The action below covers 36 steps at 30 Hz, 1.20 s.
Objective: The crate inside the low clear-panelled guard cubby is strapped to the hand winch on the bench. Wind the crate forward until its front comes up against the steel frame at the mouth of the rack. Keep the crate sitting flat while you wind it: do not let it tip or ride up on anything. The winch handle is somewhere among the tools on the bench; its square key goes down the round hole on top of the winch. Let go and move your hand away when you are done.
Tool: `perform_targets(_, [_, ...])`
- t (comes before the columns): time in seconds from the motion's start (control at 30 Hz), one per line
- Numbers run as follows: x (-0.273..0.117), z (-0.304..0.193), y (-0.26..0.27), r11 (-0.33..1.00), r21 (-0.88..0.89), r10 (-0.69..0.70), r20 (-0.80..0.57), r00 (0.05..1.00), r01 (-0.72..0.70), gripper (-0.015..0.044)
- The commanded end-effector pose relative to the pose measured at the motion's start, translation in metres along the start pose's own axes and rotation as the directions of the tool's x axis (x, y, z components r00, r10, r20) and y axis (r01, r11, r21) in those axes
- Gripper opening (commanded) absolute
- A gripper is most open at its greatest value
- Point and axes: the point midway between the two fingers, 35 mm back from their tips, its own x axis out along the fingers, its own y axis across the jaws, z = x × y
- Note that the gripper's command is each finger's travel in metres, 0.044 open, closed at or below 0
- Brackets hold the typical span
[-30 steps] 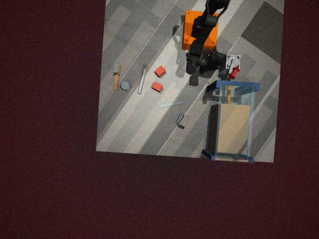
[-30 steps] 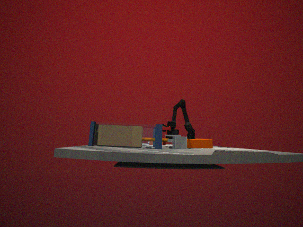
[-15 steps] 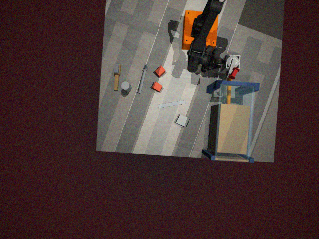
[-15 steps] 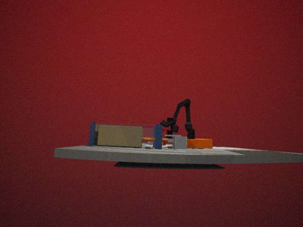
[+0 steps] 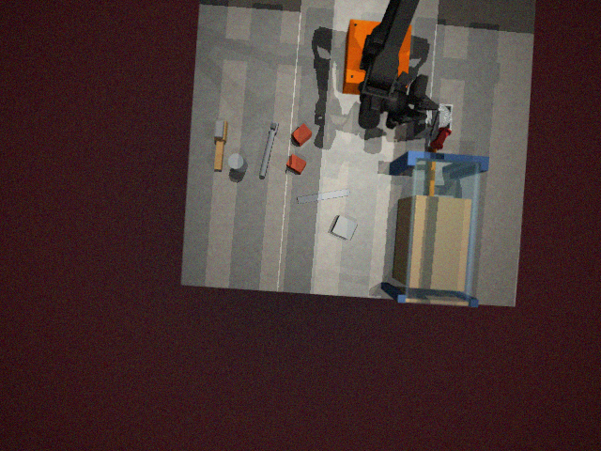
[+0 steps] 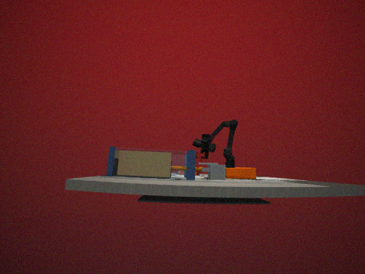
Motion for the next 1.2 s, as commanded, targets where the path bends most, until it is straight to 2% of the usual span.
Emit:
perform_targets(0.0, [-0.0008, -0.0011, -0.0034, 1.0, -0.012, 0.0, 0.0, 1.0, 0.0, 0.024])
perform_targets(1.1, [-0.0001, 0.0002, -0.0011, 1.0, -0.001, 0.0, 0.0, 1.0, 0.0, 0.024])
perform_targets(1.13, [-0.0001, 0.0, -0.0013, 1.0, -0.005, 0.001, 0.0, 1.0, -0.001, 0.0266])
perform_targets(1.17, [0.0011, -0.0008, -0.0005, 1.0, 0.002, 0.015, 0.001, 1.0, -0.015, 0.024])
